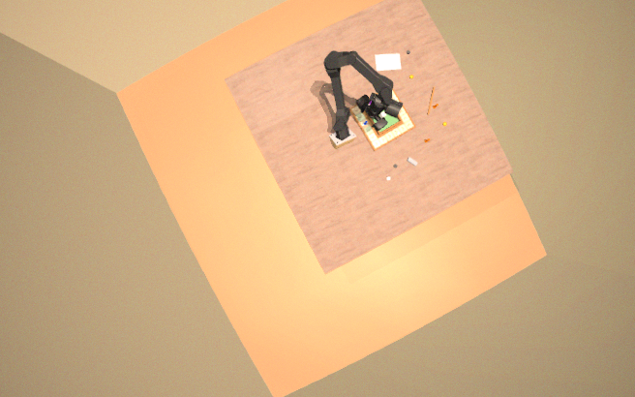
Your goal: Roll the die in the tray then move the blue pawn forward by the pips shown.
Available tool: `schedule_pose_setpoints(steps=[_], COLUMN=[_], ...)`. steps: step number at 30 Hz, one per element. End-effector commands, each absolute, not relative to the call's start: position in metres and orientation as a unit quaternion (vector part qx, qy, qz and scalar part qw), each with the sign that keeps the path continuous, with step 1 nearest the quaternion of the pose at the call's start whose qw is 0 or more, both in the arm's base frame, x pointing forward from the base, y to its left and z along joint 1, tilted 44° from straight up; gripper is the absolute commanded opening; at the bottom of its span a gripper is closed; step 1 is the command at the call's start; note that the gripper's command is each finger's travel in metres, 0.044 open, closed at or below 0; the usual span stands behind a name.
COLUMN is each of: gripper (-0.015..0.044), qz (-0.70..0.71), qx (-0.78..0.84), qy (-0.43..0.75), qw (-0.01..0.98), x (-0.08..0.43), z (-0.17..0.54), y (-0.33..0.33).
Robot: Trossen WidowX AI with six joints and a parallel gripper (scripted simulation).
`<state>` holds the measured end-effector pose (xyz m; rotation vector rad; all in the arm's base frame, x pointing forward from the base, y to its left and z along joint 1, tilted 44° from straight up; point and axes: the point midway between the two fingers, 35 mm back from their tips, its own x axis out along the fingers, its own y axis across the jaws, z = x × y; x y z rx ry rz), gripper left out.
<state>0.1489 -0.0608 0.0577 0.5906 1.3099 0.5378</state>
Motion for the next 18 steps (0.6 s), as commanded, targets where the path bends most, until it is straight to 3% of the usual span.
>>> schedule_pose_setpoints(steps=[1,6,18], gripper=[0.0440,0.0440,0.0440], qz=[0.226,0.194,0.193], qx=[0.282,0.321,0.311], qy=[0.598,0.610,0.605], qw=[0.715,0.698,0.707], x=[0.149,0.139,0.142], z=[0.071,0.100,0.095], y=[-0.086,-0.129,-0.123])
